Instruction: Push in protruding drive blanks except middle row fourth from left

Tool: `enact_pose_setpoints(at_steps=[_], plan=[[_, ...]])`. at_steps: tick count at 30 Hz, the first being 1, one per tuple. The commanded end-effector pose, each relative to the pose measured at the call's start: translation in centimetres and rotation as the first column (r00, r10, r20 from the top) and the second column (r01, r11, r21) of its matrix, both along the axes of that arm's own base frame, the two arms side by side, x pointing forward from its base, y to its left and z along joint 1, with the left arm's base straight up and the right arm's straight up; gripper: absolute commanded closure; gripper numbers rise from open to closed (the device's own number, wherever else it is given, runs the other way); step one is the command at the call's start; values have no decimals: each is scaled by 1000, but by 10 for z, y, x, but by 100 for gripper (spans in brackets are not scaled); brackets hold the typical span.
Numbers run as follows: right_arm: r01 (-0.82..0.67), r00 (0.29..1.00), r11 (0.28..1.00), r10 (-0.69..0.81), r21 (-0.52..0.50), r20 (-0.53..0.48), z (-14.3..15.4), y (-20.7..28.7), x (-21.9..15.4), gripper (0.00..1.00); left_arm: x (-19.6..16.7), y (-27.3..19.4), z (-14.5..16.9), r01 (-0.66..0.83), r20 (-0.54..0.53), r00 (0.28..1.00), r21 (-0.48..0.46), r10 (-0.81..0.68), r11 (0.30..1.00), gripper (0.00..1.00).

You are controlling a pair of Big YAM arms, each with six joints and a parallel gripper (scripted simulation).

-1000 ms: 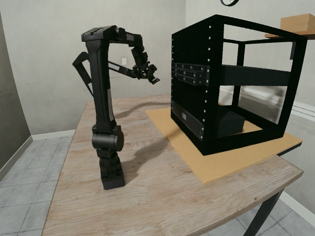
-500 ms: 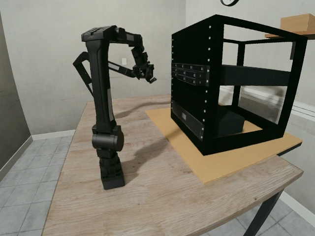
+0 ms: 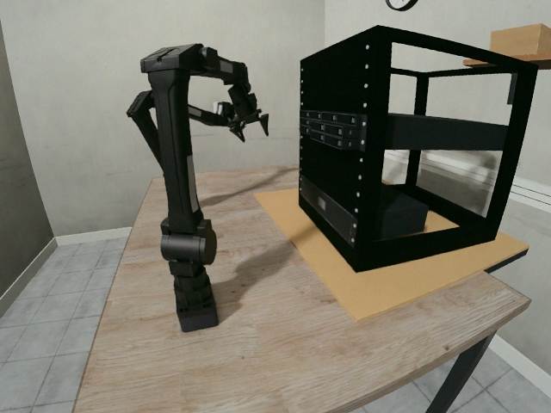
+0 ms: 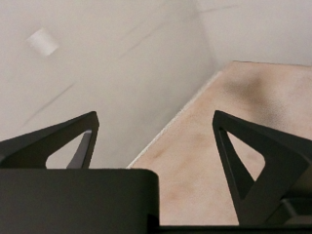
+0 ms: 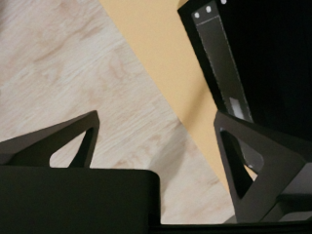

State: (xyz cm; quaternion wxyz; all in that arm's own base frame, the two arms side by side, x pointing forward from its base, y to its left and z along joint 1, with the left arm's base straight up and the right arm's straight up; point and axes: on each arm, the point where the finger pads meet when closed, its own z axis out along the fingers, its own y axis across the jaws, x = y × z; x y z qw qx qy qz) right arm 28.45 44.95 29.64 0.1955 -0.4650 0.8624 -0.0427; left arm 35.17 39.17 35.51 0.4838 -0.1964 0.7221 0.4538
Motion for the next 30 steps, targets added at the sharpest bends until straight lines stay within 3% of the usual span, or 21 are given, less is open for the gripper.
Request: enact_pose_setpoints(at_steps=[1, 3, 10, 18, 20, 25, 30], plan=[[-60, 995, 996, 55, 61, 79, 34, 2, -6, 0, -47, 55, 58, -113, 159, 980, -33, 117, 993, 0], [-60, 995, 996, 55, 61, 79, 34, 2, -6, 0, -47, 55, 58, -113, 159, 980, -33, 117, 993, 0], [-153, 963, 988, 144, 23, 229, 45, -12, -9, 0, -187, 128, 98, -327, 304, 890, -94, 340, 940, 0], [-249, 852, 965, 260, -85, 455, 64, -40, -17, 0, -313, 153, 132, -478, 413, 768, -138, 489, 867, 0], [-249, 852, 965, 260, -85, 455, 64, -40, -17, 0, -313, 153, 132, -478, 413, 768, -138, 489, 867, 0], [-264, 744, 947, 321, -183, 586, 76, -68, -25, 0, -353, 153, 142, -520, 445, 724, -151, 528, 840, 0], [-228, 628, 931, 365, -285, 687, 85, -101, -35, 0, -366, 153, 145, -533, 454, 709, -155, 539, 832, 0]])
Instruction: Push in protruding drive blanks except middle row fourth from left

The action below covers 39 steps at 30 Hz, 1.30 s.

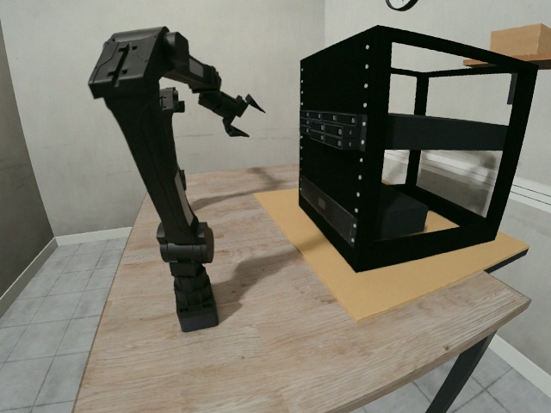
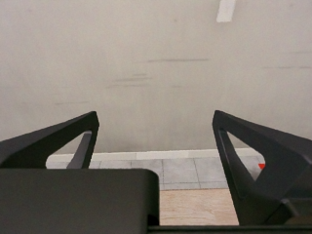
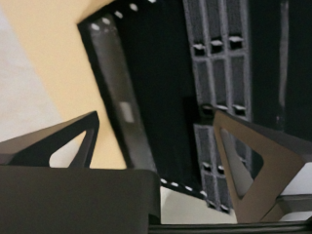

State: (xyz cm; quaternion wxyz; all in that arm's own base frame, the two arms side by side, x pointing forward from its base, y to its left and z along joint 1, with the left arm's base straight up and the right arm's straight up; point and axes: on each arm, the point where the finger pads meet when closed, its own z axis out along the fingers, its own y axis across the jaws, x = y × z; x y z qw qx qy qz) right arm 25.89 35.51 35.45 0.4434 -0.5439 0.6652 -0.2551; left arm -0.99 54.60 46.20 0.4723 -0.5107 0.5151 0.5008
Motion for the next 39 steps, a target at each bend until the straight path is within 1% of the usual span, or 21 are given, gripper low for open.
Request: enact_pose_setpoints(at_steps=[1, 5, 7, 8, 9, 10, 11, 12, 13, 16, 25, 27, 28, 32, 36, 39], plan=[[-83, 987, 996, 86, -26, 134, 28, -14, -12, 0, -4, -1, 38, -4, 32, 999, 53, 2, 999, 0], [-51, 966, 995, 70, -84, 248, 30, -45, -22, 0, -4, -1, 39, -4, 32, 999, 53, 2, 999, 0], [-51, 966, 995, 70, -84, 248, 30, -45, -22, 0, -4, -1, 39, -4, 32, 999, 53, 2, 999, 0], [-39, 960, 994, 65, -98, 272, 30, -53, -24, 0, -4, -1, 39, -4, 32, 999, 53, 2, 999, 0], [4, 977, 1000, 2, -30, 215, 35, -48, -19, 0, -4, -1, 39, -4, 32, 999, 53, 2, 999, 0], [11, 977, 1000, -8, -12, 213, 46, -44, -16, 0, -4, -1, 39, -4, 32, 999, 53, 2, 999, 0], [11, 977, 1000, -8, -12, 213, 46, -44, -16, 0, -4, -1, 39, -4, 32, 999, 53, 2, 999, 0], [8, 979, 999, 2, -51, 203, 26, -47, -17, 0, -4, -1, 39, -4, 32, 999, 53, 2, 999, 0], [8, 980, 998, 4, -62, 200, 20, -48, -18, 0, -4, -1, 39, -4, 32, 999, 53, 2, 999, 0], [8, 979, 999, 4, -54, 203, 25, -47, -17, 0, -4, -1, 39, -4, 32, 999, 53, 2, 999, 0], [8, 979, 999, 3, -50, 204, 27, -48, -18, 0, -4, -1, 39, -4, 32, 999, 53, 2, 999, 0], [3, 978, 998, 11, -70, 207, 18, -52, -19, 0, -4, -1, 39, -4, 32, 999, 53, 2, 999, 0], [2, 975, 999, 10, -51, 224, 25, -54, -21, 0, -4, -1, 39, -4, 32, 999, 53, 2, 999, 0], [10, 959, 996, 14, -84, 284, 25, -69, -29, 0, -4, -1, 39, -4, 32, 999, 53, 2, 999, 0], [67, 924, 987, -7, -145, 382, 22, -104, -39, 0, -4, -1, 39, -4, 32, 999, 53, 2, 999, 0], [134, 895, 972, -36, -191, 444, 13, -137, -49, 0, -4, -1, 39, -4, 32, 999, 53, 2, 999, 0]])
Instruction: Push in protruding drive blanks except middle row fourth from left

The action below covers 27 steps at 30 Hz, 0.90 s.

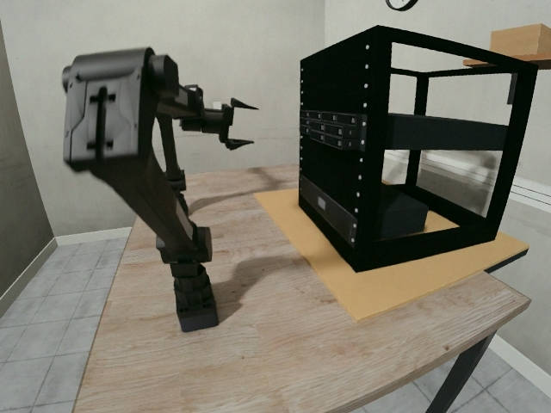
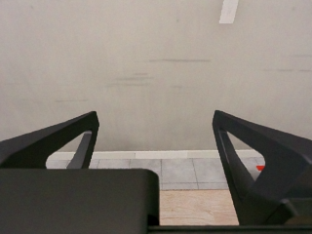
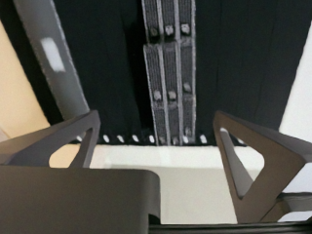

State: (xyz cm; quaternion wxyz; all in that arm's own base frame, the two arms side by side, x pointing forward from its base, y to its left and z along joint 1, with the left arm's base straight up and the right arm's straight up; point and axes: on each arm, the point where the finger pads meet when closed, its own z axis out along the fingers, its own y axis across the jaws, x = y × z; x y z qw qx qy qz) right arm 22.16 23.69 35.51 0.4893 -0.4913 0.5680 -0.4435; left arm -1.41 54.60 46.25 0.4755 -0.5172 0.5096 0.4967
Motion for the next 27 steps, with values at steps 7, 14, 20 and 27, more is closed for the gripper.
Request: enact_pose_setpoints(at_steps=[7, 14, 20, 27], plan=[[66, 992, 994, -56, -85, 116, -6, -60, -23, 0, 0, -1, 38, 1, 13, 1000, 55, -2, 998, 0], [99, 989, 990, -87, -97, 122, -12, -71, -24, 0, 0, -1, 38, 1, 13, 1000, 55, -2, 998, 0], [100, 989, 990, -87, -97, 122, -12, -71, -24, 0, 0, -1, 38, 1, 13, 1000, 55, -2, 998, 0], [100, 989, 990, -87, -97, 122, -12, -71, -24, 0, 0, -1, 38, 1, 13, 1000, 55, -2, 998, 0]])
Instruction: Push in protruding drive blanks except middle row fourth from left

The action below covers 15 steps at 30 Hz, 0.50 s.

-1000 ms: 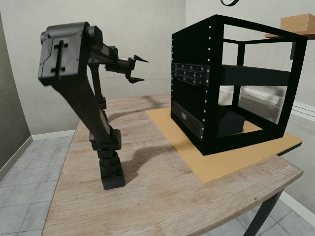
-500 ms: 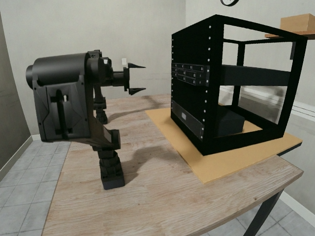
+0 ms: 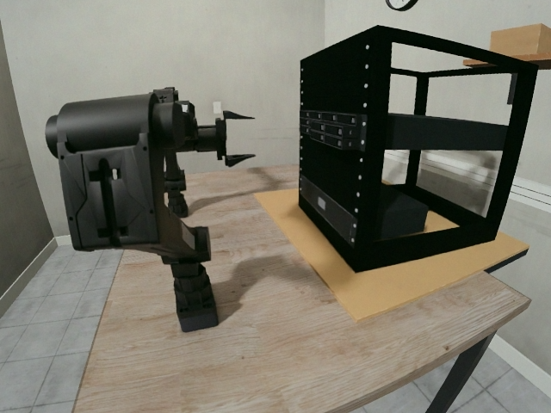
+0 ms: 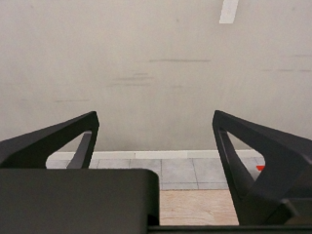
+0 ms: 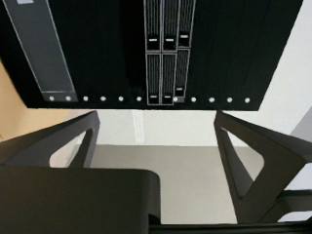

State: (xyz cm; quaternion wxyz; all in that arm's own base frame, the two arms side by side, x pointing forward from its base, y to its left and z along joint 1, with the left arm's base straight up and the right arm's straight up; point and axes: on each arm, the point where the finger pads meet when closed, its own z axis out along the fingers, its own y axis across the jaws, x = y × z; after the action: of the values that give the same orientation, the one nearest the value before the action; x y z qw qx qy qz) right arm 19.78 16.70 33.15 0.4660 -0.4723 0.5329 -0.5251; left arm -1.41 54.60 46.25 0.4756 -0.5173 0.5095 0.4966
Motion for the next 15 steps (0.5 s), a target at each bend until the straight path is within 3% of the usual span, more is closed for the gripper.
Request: enact_pose_setpoints(at_steps=[1, 15], plan=[[4, 1000, 1000, -5, 25, 14, 12, -2, 0, 0, 0, -1, 38, 1, 13, 1000, 55, -2, 998, 0], [7, 1000, 1000, -7, 23, 19, 13, -4, 9, 0, 0, -1, 38, 1, 13, 1000, 55, -2, 998, 0]])
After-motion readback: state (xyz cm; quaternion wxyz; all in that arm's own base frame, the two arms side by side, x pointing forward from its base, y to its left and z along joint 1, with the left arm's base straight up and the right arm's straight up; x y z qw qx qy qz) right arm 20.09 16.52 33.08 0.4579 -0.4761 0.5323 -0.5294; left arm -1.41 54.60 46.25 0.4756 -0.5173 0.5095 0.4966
